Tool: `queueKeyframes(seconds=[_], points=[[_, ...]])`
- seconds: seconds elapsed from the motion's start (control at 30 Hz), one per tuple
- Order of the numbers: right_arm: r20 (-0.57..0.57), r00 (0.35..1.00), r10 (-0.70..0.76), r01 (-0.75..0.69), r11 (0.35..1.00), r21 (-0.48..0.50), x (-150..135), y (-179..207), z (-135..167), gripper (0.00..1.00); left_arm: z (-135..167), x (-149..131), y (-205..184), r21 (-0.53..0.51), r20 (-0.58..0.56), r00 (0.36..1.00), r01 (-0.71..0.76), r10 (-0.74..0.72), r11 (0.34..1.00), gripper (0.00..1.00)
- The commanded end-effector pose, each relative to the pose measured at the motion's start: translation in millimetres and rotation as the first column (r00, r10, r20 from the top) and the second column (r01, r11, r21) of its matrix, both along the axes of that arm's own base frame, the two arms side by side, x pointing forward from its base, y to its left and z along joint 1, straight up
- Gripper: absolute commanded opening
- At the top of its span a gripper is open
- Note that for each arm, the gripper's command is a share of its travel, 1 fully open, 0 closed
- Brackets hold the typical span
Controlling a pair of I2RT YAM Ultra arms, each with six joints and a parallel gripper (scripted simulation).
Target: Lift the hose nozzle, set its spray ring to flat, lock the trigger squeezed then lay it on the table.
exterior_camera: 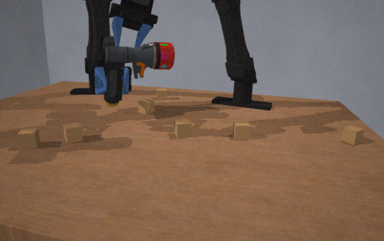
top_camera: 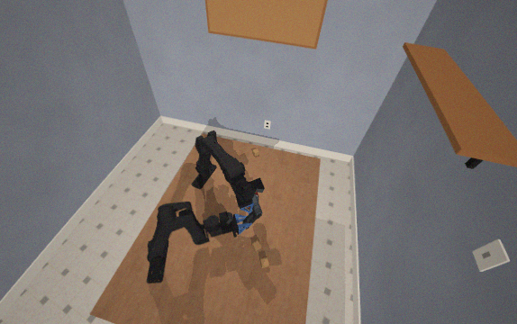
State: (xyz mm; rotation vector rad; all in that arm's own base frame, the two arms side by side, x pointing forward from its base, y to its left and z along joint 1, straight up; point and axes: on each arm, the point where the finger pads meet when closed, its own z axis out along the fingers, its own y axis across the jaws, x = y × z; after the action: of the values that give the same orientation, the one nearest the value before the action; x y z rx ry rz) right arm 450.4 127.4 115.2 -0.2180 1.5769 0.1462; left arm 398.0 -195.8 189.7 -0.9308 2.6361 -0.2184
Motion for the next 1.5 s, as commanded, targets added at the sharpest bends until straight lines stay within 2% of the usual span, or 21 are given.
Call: queueKeyframes(seconds=[0.0,0.03,0.13,0.17,0.2,0.33,0.67,0.77,0.9,0.97,1.47], points=[[0.203,0.979,0.036,-0.05,0.997,0.066,-0.5,10.5,66.9,0.36,-11.4,2.9,-9.1,-0.009,0.004,1.0,0.007,-0.007,1.0,0.37],[0.203,0.979,0.036,-0.05,0.997,0.066,-0.5,10.5,66.9,0.36,0.6,10.8,-7.2,-0.014,0.037,0.999,0.007,-0.007,1.0,0.37],[0.203,0.979,0.036,-0.05,0.997,0.066,-0.5,10.5,66.9,0.36,7.6,6.3,-6.3,-0.041,0.046,0.999,-0.002,0.004,0.999,0.37],[0.203,0.979,0.037,-0.052,0.996,0.066,-0.6,10.8,66.9,0.36,1.2,1.7,-5.0,-0.032,0.03,1.0,-0.001,0.002,0.999,0.37],[0.203,0.979,0.037,-0.052,0.996,0.066,-0.6,10.8,66.9,0.36,7.5,5.6,-7.6,-0.043,0.047,0.999,0.0,0.002,0.999,0.37],[0.203,0.979,0.037,-0.052,0.996,0.066,-0.6,10.8,66.9,0.36,-12.2,4.4,-9.5,-0.017,0.01,1.0,-0.001,0.001,1.0,0.37],[0.203,0.979,0.037,-0.052,0.996,0.066,-0.6,10.8,66.9,0.36,-6.7,5.5,-4.3,-0.023,0.024,1.0,-0.003,0.004,1.0,0.37],[0.204,0.978,0.038,-0.053,0.996,0.066,-0.7,10.9,67.2,0.36,-17.5,4.7,0.5,-0.034,-0.006,1.0,-0.03,0.03,0.999,0.37],[0.204,0.978,0.038,-0.053,0.996,0.066,-0.7,10.9,67.2,0.36,-12.7,3.4,2.7,-0.04,0.006,0.999,-0.033,0.033,0.999,0.37],[0.204,0.978,0.038,-0.053,0.996,0.066,-0.7,10.9,67.2,0.36,-4.0,9.1,-12.2,-0.047,0.038,0.999,0.003,-0.002,0.999,0.37],[0.204,0.978,0.038,-0.053,0.996,0.067,-0.7,10.9,67.3,0.36,-3.5,9.5,-12.6,-0.048,0.04,0.999,0.004,-0.002,0.999,0.37]])
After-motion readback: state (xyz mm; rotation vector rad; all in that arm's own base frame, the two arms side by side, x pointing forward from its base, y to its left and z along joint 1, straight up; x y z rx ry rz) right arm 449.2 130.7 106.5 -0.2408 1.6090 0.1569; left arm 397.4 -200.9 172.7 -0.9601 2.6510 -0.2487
